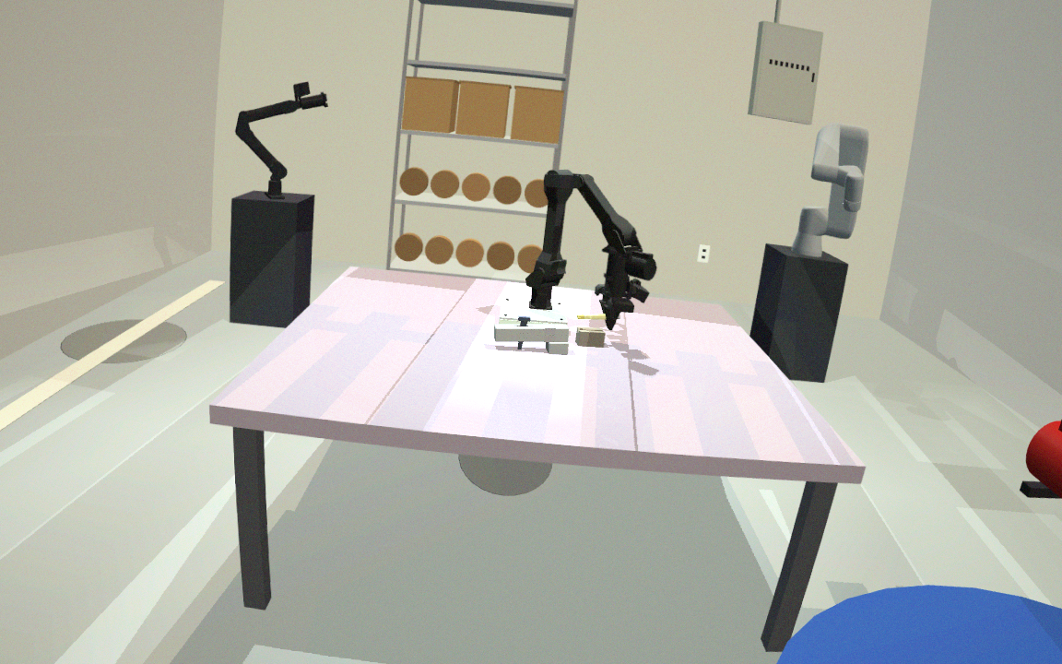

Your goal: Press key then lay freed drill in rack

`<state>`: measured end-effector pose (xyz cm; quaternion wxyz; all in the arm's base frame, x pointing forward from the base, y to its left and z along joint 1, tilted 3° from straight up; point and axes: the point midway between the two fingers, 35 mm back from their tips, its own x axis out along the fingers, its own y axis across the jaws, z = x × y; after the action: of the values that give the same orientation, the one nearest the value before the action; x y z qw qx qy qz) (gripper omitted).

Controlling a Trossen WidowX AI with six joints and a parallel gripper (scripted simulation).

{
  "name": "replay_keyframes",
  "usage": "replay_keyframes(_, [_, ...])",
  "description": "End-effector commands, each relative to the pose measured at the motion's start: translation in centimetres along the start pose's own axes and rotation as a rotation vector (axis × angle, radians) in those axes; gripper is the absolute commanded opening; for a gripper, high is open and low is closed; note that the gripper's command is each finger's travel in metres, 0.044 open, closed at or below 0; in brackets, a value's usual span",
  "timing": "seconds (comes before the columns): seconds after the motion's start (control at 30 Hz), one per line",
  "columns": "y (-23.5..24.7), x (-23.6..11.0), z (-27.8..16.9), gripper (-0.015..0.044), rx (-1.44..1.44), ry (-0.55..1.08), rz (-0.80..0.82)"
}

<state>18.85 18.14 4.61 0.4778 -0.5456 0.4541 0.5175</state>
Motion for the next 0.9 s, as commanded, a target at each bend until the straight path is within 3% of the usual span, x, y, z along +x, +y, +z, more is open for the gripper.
replay_keyframes(0.0, [-0.1, 0.8, -0.1, 0.0, 0.005, 0.007, -0.001])
replay_keyframes(0.87, [-0.1, 3.6, -0.1, 0.0, 0.005, 0.007, -0.001])
